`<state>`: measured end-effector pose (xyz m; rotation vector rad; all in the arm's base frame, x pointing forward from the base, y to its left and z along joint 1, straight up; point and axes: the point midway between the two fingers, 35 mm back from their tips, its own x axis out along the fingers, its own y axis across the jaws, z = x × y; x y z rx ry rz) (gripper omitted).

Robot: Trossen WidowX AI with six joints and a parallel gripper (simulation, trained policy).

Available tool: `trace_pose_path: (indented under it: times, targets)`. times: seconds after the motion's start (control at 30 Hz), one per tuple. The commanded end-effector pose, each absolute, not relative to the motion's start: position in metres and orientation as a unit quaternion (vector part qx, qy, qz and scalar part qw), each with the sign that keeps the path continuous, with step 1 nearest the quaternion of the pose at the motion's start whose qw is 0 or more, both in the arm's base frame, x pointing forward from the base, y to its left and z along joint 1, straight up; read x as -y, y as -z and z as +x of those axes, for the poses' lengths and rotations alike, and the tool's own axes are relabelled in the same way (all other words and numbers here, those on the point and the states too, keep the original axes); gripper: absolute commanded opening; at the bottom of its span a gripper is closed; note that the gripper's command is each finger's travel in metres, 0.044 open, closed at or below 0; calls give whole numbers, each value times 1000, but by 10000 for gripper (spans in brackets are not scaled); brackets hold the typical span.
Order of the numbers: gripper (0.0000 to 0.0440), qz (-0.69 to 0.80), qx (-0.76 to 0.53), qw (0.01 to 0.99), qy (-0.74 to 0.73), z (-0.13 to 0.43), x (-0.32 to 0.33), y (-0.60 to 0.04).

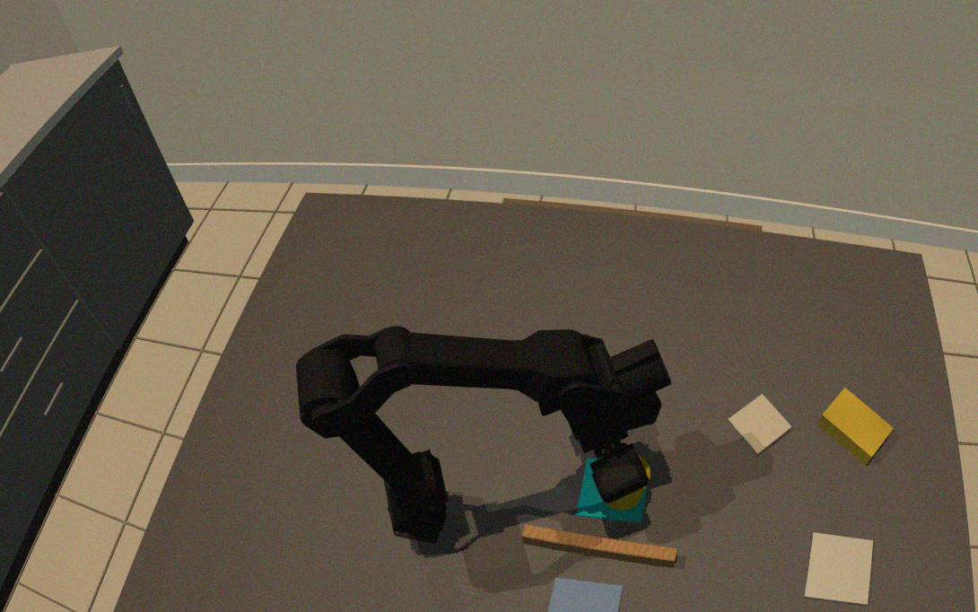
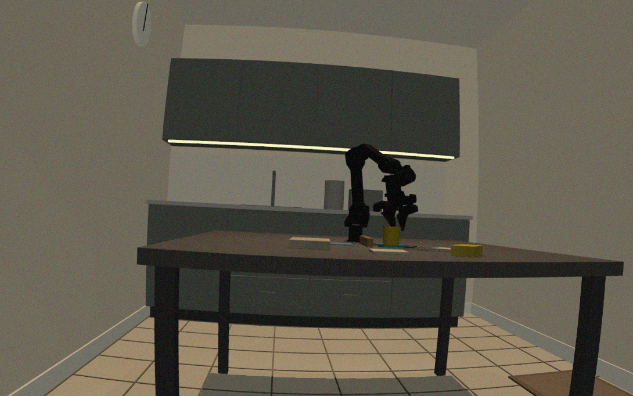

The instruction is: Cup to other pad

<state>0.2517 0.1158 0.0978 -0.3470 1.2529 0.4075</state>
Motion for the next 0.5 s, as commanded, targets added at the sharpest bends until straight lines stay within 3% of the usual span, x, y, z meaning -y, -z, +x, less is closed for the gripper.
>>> trace_pose_path:
  times: [0.0,0.27,0.47]
  targets:
    - [220,-151,-575,781,-190,248,-115,-104]
    - [264,-137,-552,800,-193,247,-115,-128]
    - [371,-128,-534,814,-191,249,-112,-148]
